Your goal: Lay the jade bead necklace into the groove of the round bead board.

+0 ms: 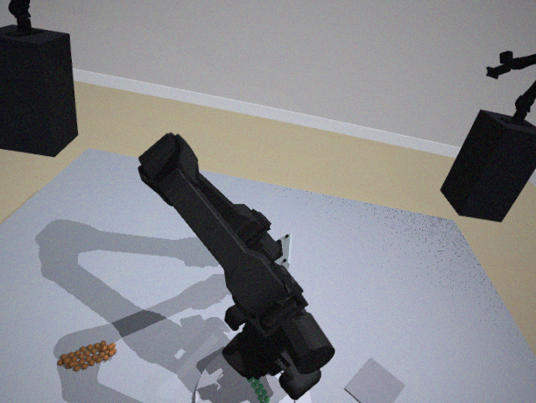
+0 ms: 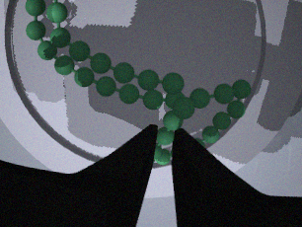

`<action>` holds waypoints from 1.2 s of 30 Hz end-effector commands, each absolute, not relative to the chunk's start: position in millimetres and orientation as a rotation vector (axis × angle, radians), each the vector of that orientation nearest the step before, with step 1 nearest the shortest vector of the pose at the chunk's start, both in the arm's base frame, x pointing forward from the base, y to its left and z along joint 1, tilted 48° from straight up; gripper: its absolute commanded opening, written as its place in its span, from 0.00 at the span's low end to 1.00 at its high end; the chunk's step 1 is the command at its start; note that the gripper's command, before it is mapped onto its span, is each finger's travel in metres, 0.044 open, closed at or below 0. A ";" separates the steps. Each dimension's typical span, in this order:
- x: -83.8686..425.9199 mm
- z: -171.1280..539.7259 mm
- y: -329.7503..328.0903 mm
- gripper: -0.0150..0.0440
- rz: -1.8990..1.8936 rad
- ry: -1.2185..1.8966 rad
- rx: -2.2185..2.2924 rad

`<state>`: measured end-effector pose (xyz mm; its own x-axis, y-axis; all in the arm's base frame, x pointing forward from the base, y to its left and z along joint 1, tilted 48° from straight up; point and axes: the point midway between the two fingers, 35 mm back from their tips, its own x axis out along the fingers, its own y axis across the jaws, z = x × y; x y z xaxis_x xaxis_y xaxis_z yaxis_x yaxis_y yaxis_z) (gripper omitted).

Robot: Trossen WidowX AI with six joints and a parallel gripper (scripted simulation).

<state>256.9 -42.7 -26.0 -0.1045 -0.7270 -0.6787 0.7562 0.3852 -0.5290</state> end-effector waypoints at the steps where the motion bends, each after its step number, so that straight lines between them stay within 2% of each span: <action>1: 257.2 -25.7 -42.3 0.25 -1.249 1.115 0.034; 14: 257.5 -20.2 -35.2 0.25 -1.246 1.117 0.025; 36: 265.4 -50.2 -8.4 0.25 -1.245 1.117 0.027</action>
